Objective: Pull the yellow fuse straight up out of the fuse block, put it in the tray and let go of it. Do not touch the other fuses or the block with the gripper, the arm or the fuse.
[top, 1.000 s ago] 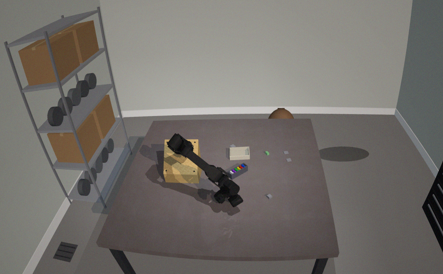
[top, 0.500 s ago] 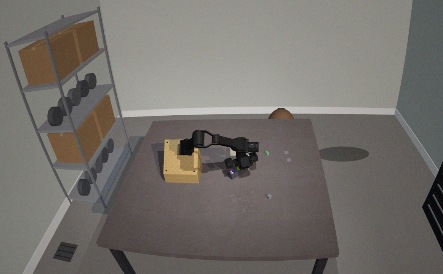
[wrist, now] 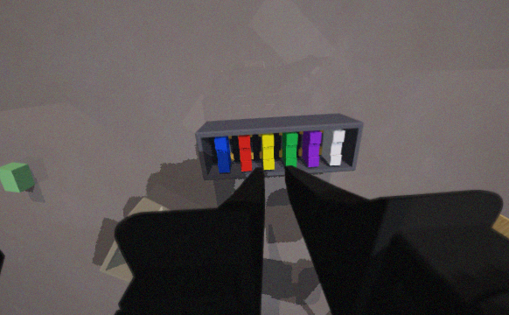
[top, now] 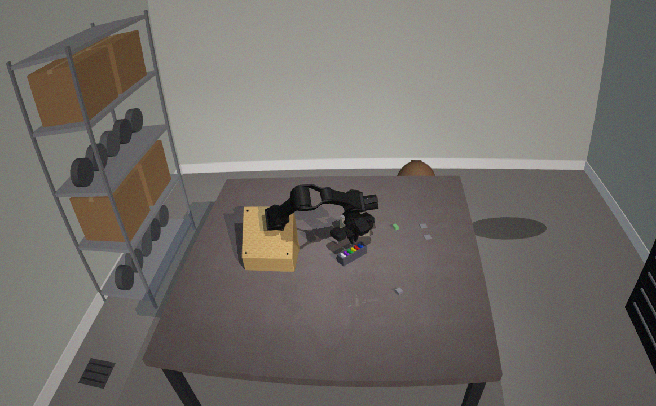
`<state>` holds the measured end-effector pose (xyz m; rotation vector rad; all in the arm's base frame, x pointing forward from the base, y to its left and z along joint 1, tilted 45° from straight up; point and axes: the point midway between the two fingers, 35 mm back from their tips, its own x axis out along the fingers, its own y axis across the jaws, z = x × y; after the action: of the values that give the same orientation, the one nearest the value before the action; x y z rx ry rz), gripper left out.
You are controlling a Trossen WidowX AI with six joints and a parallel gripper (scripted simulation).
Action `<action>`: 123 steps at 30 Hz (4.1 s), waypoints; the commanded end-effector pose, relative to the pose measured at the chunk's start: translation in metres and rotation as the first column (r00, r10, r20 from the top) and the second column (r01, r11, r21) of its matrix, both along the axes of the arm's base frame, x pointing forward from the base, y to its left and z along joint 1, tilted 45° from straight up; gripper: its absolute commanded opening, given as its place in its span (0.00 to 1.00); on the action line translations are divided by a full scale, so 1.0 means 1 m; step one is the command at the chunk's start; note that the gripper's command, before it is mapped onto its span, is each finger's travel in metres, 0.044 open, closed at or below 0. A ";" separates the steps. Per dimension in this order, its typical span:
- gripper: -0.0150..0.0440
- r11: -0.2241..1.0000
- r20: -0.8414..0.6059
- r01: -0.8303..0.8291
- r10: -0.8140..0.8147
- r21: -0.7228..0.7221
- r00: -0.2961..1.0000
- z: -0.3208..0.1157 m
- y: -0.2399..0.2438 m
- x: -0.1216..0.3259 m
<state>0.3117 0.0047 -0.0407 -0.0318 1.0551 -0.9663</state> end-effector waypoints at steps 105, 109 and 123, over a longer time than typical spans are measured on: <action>0.25 1.000 -0.006 -0.003 0.003 -0.004 1.000 -0.019 -0.017 0.003; 0.25 1.000 -0.006 -0.003 0.003 -0.004 1.000 -0.018 -0.016 0.003; 0.25 1.000 -0.007 -0.004 0.004 -0.005 1.000 -0.013 -0.011 0.002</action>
<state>0.3139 -0.0078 -0.0549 -0.0476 1.0588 -0.9662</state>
